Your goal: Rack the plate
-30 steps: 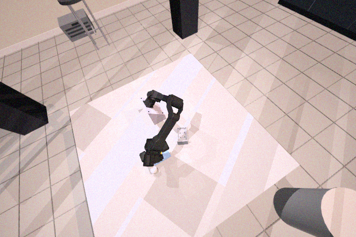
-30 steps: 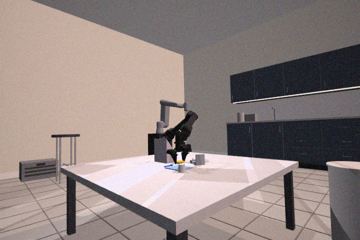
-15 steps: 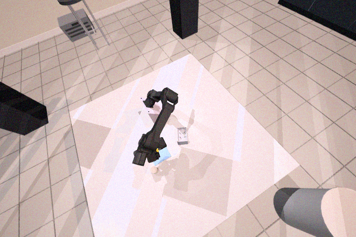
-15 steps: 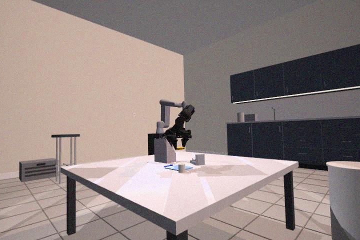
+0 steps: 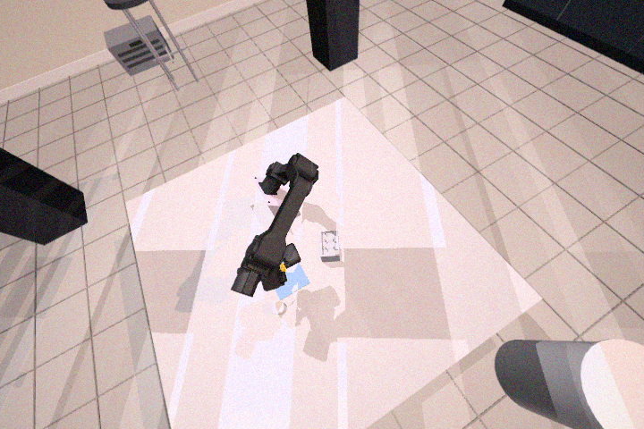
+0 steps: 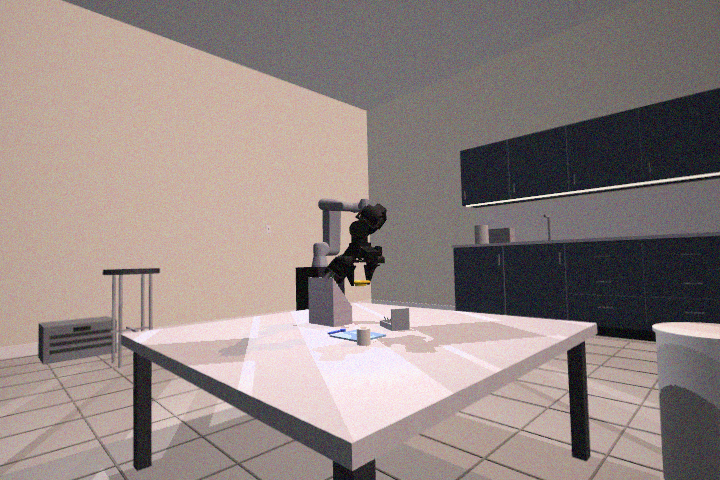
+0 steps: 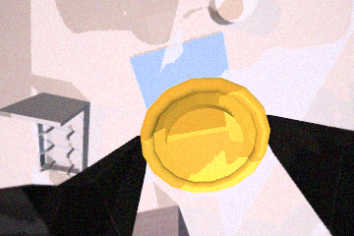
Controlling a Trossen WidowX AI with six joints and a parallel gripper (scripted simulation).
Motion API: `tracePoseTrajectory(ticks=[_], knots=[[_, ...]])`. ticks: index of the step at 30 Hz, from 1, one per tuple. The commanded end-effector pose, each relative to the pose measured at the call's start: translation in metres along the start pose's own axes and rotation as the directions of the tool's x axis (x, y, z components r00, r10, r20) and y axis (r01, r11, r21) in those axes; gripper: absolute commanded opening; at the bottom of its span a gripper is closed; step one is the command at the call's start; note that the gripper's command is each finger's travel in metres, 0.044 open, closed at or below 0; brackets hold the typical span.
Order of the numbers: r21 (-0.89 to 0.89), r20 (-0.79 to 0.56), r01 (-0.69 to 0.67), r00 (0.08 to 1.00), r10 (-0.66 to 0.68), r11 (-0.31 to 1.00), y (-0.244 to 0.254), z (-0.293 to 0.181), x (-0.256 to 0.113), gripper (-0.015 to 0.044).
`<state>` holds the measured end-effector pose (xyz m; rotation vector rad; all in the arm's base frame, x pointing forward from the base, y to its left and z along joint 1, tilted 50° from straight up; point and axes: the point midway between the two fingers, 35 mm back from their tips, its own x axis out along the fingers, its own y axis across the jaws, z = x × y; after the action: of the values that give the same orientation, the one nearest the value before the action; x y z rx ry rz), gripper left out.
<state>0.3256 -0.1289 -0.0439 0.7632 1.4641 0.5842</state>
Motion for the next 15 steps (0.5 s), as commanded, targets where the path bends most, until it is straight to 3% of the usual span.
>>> tracePoseTrajectory(ticks=[1,15], knots=[[0.103,0.001,0.005,1.000,-0.005,0.995,0.019,-0.002,-0.007,0.0000],[0.553,0.001,0.008,1.000,-0.010,0.833,0.095,-0.022,-0.018,0.0000]])
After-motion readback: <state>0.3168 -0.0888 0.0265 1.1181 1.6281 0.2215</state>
